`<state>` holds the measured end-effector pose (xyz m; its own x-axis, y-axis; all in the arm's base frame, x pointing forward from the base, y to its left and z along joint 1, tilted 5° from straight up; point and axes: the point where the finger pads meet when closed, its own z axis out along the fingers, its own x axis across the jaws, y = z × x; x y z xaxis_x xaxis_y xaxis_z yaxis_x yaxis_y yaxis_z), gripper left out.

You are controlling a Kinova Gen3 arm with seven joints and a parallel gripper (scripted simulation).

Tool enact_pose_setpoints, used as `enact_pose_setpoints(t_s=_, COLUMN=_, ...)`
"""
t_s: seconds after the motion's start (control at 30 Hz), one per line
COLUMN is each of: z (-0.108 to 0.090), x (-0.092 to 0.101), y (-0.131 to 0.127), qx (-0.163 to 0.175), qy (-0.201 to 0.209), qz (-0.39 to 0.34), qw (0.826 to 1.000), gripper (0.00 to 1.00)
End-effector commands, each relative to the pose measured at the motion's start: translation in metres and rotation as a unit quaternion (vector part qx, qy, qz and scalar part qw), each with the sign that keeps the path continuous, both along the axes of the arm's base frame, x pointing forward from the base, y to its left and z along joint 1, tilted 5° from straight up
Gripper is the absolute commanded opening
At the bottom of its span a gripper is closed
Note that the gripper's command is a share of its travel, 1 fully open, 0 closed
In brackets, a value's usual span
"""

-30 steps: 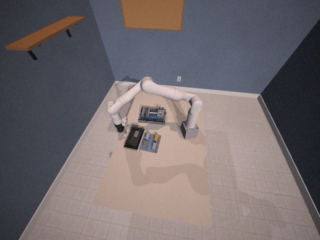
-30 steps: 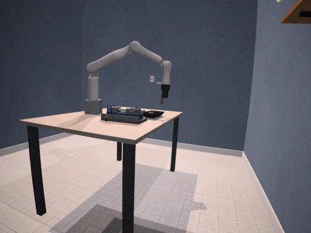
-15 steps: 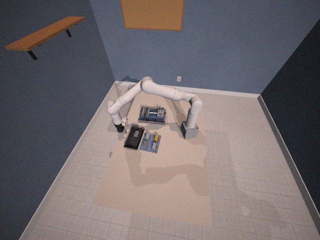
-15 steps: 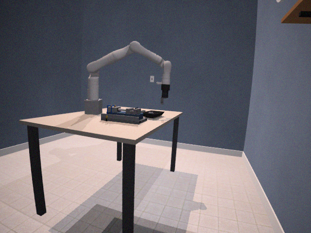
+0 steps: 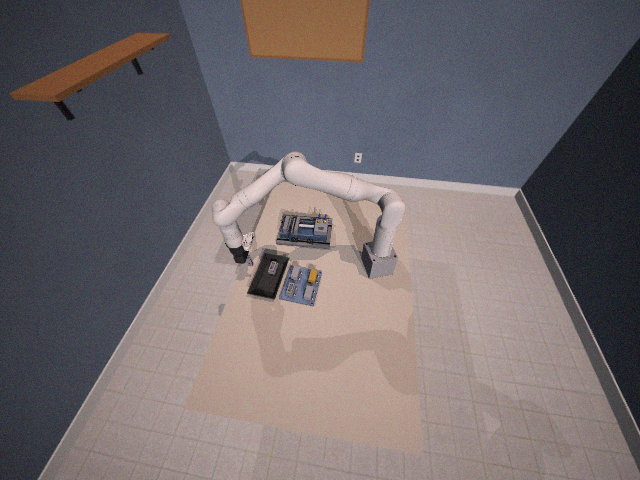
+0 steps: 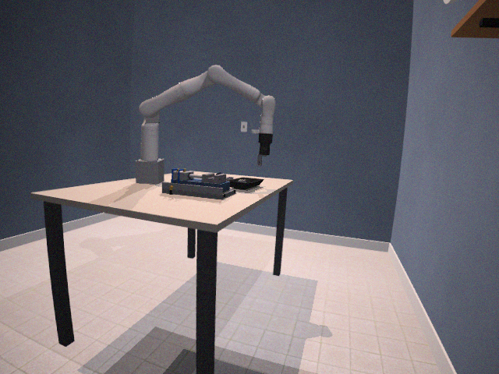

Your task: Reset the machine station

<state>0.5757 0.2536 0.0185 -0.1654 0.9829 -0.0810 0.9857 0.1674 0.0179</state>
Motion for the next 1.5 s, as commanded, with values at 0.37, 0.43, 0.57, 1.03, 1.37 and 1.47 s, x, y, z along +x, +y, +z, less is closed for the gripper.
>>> enact_pose_setpoints(t_s=0.37, z=0.034, x=0.001, y=0.004, qx=0.002, qy=-0.004, qz=0.000, qw=1.000, gripper=0.00)
enact_pose_setpoints(t_s=0.43, z=0.039, x=0.001, y=0.004, qx=0.002, qy=-0.004, qz=0.000, qw=1.000, gripper=0.00)
enact_pose_setpoints(t_s=0.57, z=0.045, x=0.001, y=0.005, qx=0.002, qy=-0.004, qz=0.000, qw=1.000, gripper=0.00)
enact_pose_setpoints(t_s=1.03, z=0.056, x=0.000, y=0.005, qx=0.002, qy=-0.004, qz=0.000, qw=1.000, gripper=0.00)
enact_pose_setpoints(t_s=1.37, z=0.060, x=0.011, y=-0.044, qx=0.003, qy=-0.004, qz=0.000, qw=1.000, gripper=0.00)
enact_pose_setpoints(t_s=1.47, z=0.061, x=0.014, y=-0.069, qx=0.003, qy=-0.004, qz=0.000, qw=1.000, gripper=0.00)
